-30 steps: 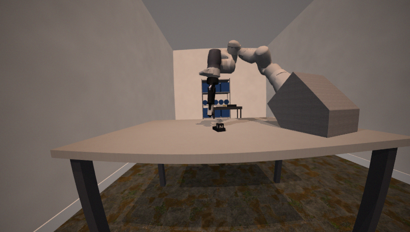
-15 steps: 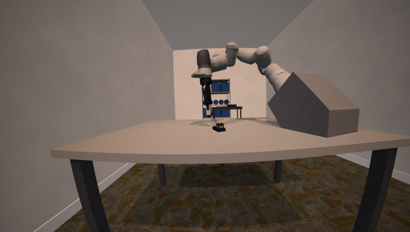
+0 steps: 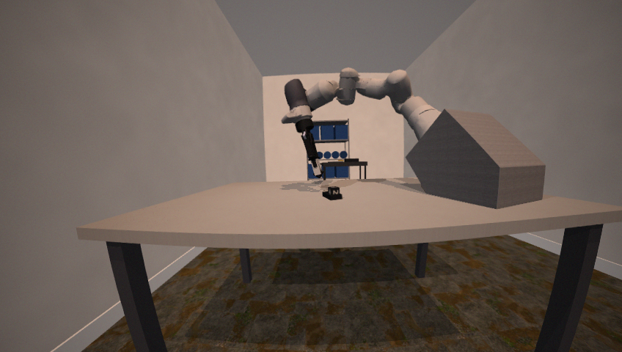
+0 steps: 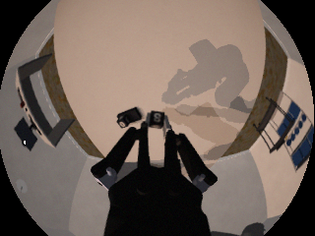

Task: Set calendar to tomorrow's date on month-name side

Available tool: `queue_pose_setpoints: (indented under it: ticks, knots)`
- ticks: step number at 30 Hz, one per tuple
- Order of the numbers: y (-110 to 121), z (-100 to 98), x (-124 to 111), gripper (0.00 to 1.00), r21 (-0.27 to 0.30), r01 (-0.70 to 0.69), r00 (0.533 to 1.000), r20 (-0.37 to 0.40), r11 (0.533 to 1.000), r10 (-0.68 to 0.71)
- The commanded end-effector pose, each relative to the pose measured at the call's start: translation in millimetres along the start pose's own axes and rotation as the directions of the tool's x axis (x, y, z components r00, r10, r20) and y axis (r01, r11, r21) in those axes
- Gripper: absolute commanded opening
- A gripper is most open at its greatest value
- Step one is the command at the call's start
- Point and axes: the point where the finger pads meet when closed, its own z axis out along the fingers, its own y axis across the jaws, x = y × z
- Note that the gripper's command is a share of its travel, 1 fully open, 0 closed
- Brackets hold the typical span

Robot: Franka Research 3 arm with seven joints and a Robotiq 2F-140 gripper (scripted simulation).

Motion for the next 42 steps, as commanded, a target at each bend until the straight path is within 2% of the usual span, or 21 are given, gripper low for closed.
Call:
queue_pose_setpoints:
  ticks: [1,5,7,10,18,22,24,31,42]
  knots:
    - [6.2,2.0,-2.1,0.17,-0.025,0.063,0.995,0.085,0.998,-0.061]
    - [5.7,2.2,-1.8,0.17,-0.024,0.065,0.978,0.201,0.998,-0.059]
    - [5.7,2.2,-1.8,0.17,-0.024,0.065,0.978,0.201,0.998,-0.059]
    - [4.5,1.7,-3.4,0.17,-0.018,0.069,0.964,0.257,0.997,-0.063]
    - [4.6,2.4,1.5,0.17,-0.020,0.068,0.958,0.280,0.998,-0.060]
    - [5.0,3.1,4.5,0.17,-0.023,0.065,0.935,0.350,0.998,-0.053]
    - [5.0,3.1,4.5,0.17,-0.023,0.065,0.935,0.350,0.998,-0.053]
    - [4.3,3.5,3.5,0.17,-0.019,0.069,0.872,0.486,0.997,-0.051]
    - [3.9,4.7,6.2,0.17,-0.018,0.069,0.865,0.498,0.997,-0.051]
